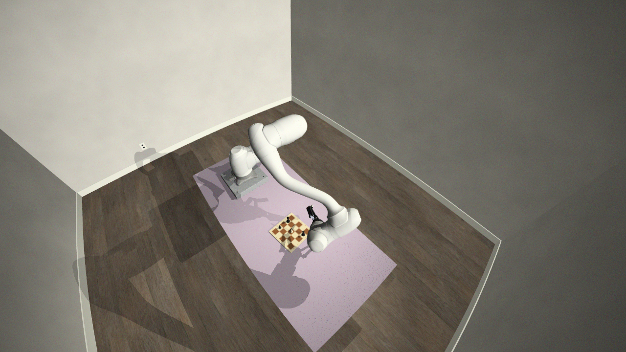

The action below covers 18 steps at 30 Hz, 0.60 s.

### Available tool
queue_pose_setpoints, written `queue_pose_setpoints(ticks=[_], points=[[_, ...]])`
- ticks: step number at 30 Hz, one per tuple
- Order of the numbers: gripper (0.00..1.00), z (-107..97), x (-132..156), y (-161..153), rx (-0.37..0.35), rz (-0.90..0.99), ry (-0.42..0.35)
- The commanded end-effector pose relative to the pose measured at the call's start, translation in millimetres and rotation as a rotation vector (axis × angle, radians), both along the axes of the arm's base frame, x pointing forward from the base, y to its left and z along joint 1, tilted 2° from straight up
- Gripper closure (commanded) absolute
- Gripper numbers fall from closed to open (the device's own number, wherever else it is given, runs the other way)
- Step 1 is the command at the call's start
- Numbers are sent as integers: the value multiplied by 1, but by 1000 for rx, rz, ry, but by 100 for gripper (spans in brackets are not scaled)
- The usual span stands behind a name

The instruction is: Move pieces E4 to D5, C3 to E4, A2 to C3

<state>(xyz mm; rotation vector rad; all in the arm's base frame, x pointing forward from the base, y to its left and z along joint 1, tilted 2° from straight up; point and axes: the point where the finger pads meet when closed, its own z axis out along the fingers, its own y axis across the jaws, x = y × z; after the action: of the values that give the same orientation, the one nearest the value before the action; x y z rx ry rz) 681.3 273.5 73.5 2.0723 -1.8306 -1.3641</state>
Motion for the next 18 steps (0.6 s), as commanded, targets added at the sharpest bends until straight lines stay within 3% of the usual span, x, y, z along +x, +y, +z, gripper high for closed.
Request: queue_pose_setpoints(ticks=[1,2,3,4,7,9,11,12,13,14,15,16,17,18], points=[[0,-9,-14,6,-206,88,-105],[0,-13,-20,9,-285,124,-149],[0,-13,-20,9,-302,131,-157],[0,-17,-25,11,-389,170,-206],[0,-17,-25,11,-402,176,-213],[0,-25,-37,17,-602,266,-324],[0,-25,-37,17,-610,269,-328],[0,-30,-43,19,-715,316,-387],[0,-30,-43,19,-715,316,-387],[0,-34,-49,22,-816,361,-441],[0,-34,-49,22,-819,362,-443],[0,-38,-55,24,-909,403,-493],[0,-38,-55,24,-921,408,-498],[0,-42,-61,27,-1005,446,-545]])
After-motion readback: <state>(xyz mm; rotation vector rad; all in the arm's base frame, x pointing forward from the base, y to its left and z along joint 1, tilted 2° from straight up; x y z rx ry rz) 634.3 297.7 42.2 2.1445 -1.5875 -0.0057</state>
